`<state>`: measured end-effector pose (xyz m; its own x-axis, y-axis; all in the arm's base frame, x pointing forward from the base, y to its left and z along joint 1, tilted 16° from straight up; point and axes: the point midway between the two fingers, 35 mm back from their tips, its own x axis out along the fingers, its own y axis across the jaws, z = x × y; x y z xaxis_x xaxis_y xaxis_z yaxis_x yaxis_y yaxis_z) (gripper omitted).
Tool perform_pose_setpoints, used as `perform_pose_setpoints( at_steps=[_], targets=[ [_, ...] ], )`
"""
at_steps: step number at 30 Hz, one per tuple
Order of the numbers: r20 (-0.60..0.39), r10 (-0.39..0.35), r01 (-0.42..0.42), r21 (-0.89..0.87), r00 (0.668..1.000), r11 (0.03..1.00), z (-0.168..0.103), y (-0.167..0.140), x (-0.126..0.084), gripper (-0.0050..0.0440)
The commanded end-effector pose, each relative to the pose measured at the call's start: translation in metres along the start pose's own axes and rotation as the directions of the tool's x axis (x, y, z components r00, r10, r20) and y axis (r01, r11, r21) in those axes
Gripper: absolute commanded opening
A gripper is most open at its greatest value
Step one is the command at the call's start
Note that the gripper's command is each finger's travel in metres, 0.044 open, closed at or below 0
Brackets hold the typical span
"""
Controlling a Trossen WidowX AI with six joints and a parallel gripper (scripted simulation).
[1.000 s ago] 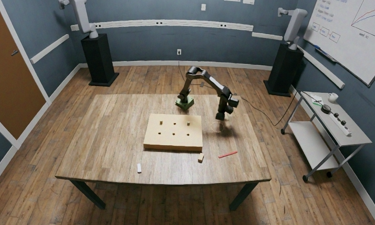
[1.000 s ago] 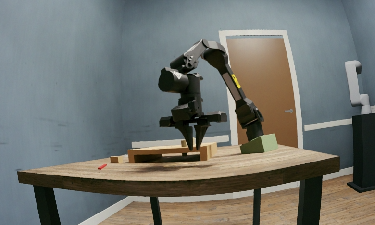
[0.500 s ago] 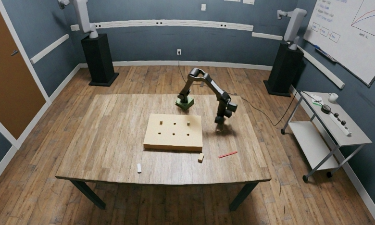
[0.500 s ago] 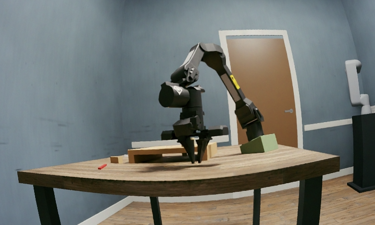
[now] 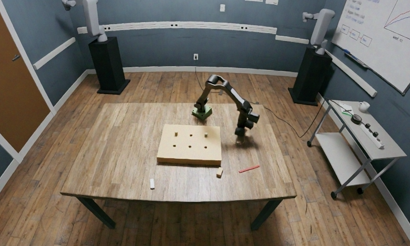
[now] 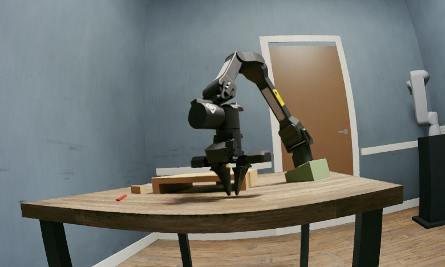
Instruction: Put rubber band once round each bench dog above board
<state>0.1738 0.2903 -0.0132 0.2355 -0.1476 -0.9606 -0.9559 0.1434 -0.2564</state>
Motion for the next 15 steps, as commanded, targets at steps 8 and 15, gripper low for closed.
perform_pose_setpoints(
  at_steps=[8,15],
  targets=[
    [0.000,-0.003,0.003,-0.002,1.000,1.000,0.0008,-0.0009,0.0032,0.0080],
    [0.015,-0.005,0.005,0.004,1.000,1.000,0.0027,-0.0023,-0.0017,0.0080]
  ],
)
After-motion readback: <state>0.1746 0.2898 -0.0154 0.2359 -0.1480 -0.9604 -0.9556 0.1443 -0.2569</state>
